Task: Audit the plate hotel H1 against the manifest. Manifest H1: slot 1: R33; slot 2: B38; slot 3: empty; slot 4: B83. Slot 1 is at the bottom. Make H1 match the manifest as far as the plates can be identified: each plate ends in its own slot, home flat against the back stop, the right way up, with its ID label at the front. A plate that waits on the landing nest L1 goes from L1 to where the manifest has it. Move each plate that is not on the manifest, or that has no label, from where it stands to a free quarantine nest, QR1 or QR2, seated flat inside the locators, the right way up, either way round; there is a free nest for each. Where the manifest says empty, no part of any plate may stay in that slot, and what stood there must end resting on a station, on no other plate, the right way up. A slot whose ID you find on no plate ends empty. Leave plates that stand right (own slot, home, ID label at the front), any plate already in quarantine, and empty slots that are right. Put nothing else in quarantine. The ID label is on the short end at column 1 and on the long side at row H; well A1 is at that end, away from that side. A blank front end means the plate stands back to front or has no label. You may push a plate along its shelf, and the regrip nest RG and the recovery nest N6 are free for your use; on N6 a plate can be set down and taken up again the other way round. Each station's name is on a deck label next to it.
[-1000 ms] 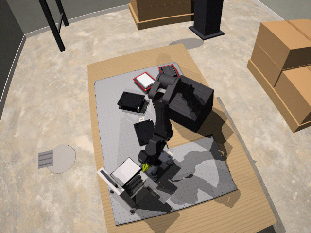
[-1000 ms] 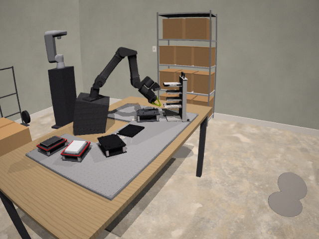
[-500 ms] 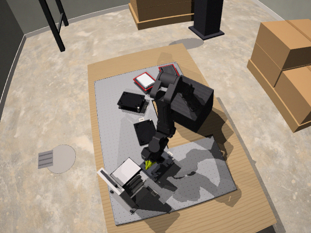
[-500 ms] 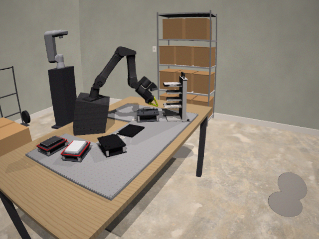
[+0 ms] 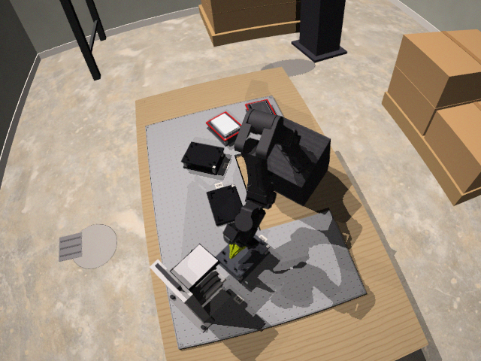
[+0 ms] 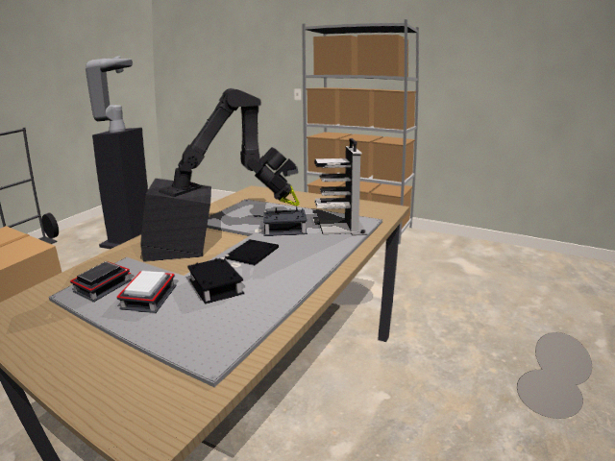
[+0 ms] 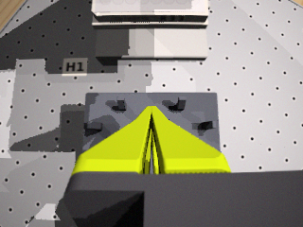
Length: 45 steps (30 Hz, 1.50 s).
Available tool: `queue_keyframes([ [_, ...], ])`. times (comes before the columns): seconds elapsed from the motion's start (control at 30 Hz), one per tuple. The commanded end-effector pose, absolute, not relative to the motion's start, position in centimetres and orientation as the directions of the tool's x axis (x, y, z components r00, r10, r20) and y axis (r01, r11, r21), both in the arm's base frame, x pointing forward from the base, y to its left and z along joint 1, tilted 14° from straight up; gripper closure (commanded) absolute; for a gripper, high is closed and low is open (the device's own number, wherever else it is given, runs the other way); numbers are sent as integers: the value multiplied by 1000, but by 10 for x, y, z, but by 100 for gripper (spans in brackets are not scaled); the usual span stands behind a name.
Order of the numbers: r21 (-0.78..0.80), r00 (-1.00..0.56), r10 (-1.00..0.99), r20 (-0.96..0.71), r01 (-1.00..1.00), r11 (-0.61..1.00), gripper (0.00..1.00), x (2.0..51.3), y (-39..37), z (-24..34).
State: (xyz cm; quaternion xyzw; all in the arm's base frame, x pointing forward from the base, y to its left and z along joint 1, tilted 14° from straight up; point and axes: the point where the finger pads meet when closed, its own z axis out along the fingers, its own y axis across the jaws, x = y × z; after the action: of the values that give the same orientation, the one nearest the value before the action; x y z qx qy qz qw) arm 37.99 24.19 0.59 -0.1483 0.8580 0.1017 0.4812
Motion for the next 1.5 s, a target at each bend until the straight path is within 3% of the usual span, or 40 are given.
queue_keyframes([
  [0.0, 38, -477, -144, -867, -352, 935, 100, 372, 242, 14],
  [0.73, 30, -495, -159, -854, -352, 936, 100, 340, 228, 3],
  [1.47, 41, -471, -140, -871, -353, 935, 100, 336, 229, 66],
])
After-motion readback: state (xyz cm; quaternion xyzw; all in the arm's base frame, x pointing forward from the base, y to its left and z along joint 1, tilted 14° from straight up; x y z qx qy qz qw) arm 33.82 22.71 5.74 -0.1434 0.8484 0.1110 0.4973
